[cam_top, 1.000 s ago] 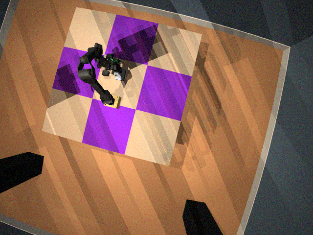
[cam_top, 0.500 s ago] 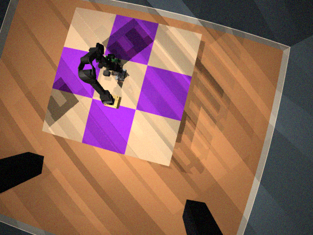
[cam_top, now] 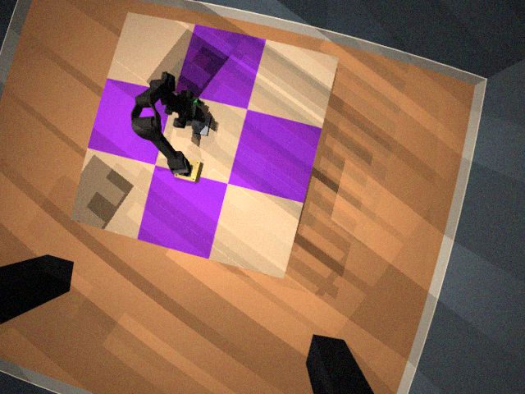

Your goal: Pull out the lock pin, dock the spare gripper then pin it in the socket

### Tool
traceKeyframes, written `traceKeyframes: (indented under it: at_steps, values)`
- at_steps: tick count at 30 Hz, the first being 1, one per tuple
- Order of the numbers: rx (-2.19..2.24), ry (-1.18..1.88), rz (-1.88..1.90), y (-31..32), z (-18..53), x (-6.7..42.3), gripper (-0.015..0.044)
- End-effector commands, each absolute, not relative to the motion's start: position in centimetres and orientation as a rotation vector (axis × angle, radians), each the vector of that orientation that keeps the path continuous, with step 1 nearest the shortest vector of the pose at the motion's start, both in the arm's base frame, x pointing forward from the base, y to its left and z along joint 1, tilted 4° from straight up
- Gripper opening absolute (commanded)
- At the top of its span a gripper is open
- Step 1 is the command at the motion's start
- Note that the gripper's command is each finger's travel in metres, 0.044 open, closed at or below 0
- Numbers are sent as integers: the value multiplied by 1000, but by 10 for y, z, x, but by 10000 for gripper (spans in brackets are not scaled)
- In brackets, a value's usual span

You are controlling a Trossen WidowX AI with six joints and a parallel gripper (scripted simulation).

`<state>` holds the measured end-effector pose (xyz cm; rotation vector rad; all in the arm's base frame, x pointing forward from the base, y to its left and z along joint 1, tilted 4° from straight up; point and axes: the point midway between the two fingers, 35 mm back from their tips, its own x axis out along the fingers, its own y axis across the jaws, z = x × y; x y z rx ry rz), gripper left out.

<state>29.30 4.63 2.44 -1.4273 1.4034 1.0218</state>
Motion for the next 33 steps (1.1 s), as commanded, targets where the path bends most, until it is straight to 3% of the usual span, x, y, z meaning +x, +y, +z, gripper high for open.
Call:
traceKeyframes:
  at_steps: [1, 33]
  values:
    - [-1427, 1404, 1021, 46, 24, 293, 200]
    - [-1452, 1448, 1055, 97, 78, 278, 200]
